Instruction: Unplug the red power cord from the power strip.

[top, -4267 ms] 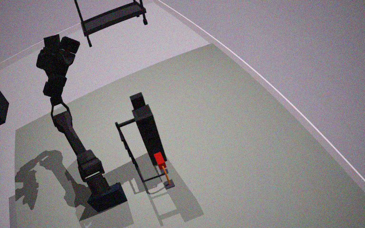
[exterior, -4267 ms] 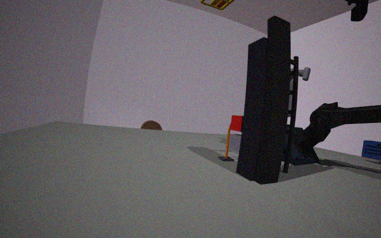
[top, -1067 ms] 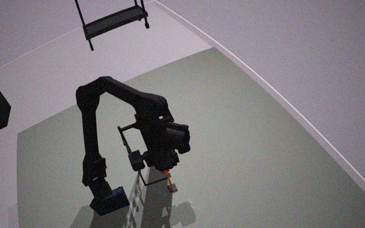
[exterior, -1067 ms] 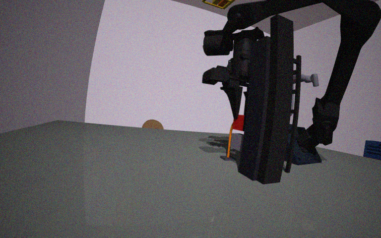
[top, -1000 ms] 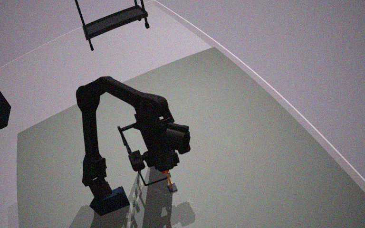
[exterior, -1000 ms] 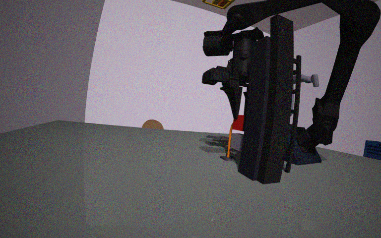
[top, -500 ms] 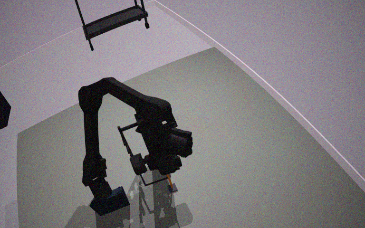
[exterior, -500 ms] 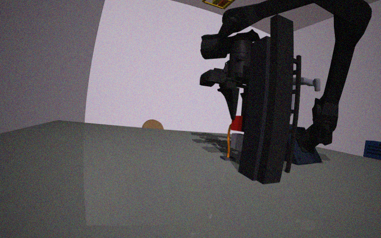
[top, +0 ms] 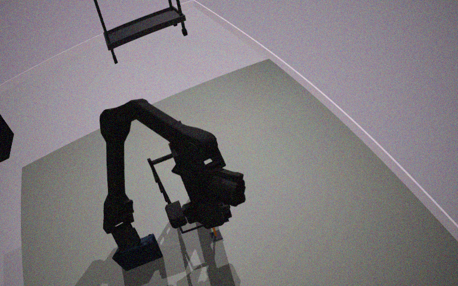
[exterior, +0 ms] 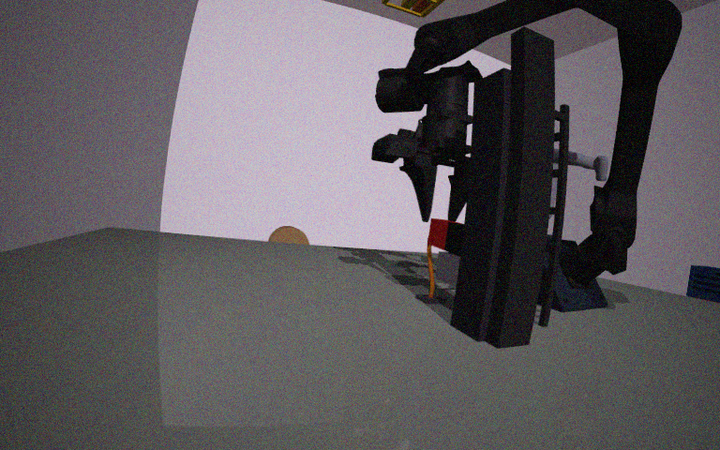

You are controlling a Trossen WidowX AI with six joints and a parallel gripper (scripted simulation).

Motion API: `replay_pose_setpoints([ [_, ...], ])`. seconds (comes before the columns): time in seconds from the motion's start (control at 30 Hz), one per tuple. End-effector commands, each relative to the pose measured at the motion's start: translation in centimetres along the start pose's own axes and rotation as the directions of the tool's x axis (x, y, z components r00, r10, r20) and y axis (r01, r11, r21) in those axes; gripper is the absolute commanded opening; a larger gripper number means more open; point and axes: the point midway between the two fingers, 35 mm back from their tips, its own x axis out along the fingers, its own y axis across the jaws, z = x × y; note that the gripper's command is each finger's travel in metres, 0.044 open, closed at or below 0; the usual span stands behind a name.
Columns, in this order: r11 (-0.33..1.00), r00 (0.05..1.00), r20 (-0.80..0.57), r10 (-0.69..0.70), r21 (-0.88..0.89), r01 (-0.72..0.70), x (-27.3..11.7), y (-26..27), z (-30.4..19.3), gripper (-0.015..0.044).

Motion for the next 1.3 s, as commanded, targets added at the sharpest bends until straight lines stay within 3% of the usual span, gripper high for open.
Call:
replay_pose_setpoints([
  [0.0,1.000,1.000,0.005,0.004,0.001,-0.004,-0.1,0.0,-0.1,0.0263],
  [0.23,1.000,1.000,0.007,0.005,0.002,-0.005,-0.6,0.1,1.9,0.0440],
  [0.4,1.000,1.000,0.008,0.005,0.001,-0.005,-1.4,0.0,5.9,0.0440],
  [1.27,1.000,1.000,0.008,0.005,0.001,-0.005,-1.4,0.0,5.9,0.0440],
])
